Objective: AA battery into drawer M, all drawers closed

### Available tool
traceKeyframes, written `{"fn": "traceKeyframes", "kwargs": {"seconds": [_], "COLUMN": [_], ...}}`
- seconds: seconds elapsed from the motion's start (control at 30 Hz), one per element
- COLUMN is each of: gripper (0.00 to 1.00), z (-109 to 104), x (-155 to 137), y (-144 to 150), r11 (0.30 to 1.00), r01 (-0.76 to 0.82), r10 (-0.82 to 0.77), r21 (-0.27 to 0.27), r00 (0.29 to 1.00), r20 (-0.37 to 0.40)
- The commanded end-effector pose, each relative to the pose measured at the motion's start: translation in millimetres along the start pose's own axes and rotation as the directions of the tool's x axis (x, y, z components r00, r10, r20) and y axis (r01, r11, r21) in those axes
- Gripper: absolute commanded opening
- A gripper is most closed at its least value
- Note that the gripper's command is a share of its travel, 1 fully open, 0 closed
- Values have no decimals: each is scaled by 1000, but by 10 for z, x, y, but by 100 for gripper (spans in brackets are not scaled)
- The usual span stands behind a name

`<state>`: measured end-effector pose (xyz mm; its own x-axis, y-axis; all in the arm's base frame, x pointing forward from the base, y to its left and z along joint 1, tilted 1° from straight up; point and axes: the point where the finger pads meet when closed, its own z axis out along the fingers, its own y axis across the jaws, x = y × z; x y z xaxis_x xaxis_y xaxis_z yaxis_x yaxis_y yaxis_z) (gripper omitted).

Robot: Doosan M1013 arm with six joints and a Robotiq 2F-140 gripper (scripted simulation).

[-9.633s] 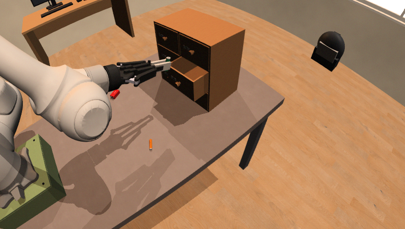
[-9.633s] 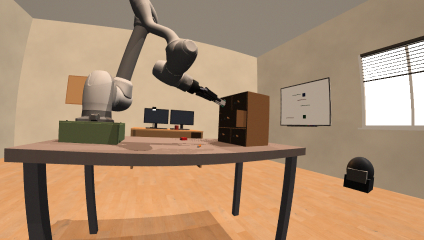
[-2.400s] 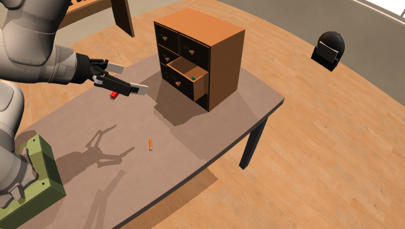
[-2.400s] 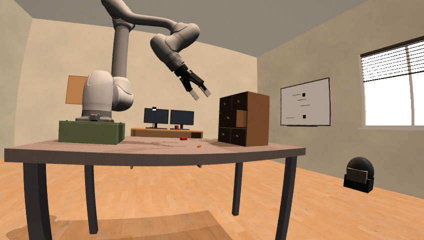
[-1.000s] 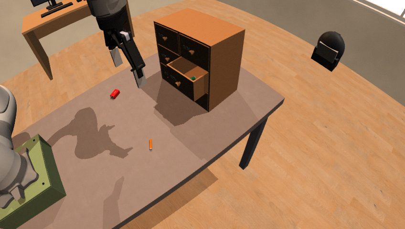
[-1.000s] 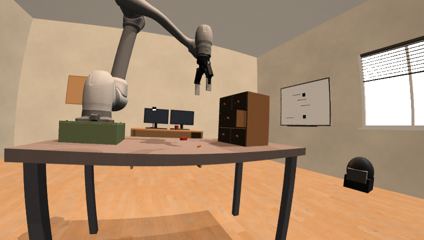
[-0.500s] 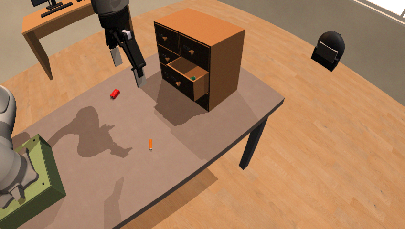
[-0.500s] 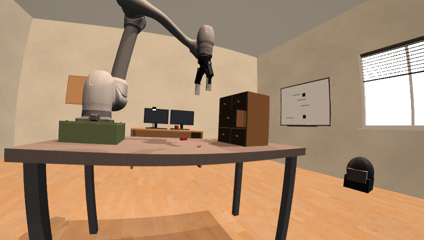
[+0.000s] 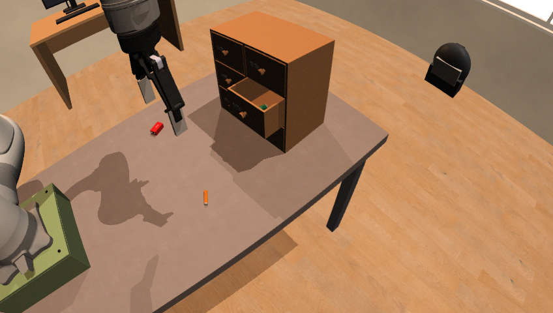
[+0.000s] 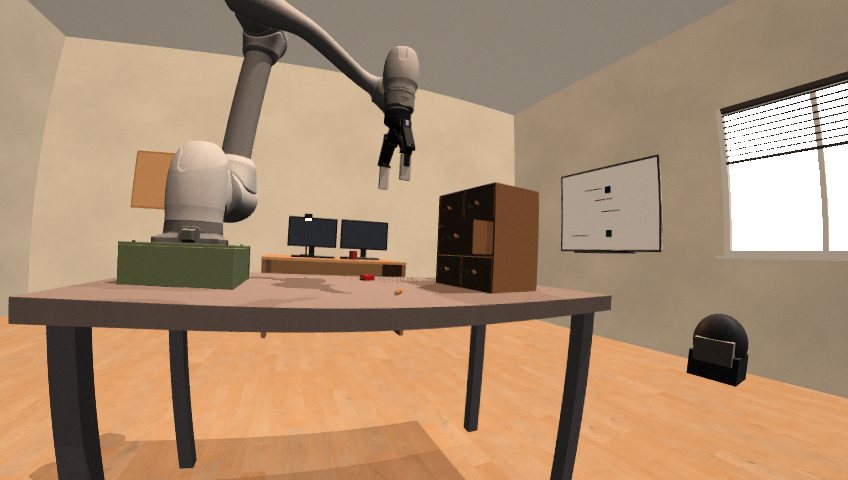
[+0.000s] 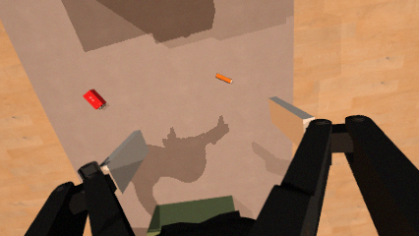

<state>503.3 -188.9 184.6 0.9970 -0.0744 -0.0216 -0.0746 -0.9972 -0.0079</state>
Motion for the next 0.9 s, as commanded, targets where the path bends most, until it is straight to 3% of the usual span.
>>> {"fn": "traceKeyframes", "kwargs": {"seconds": [0.0,0.43,0.63,0.7,0.87], "gripper": [100,100,100,100,100], "z": [50,95,188,188,322], "x": [-424,-462,-366,-366,-228], "y": [132,146,146,146,145], "r11": [1000,1000,1000,1000,1000], "r01": [1,1,1,1,1], "r10": [-1,-1,-1,-1,-2], "r21": [-2,-1,-1,-1,-1], "r00": [1000,999,988,988,949], "r20": [-3,-41,-155,-155,-314]}}
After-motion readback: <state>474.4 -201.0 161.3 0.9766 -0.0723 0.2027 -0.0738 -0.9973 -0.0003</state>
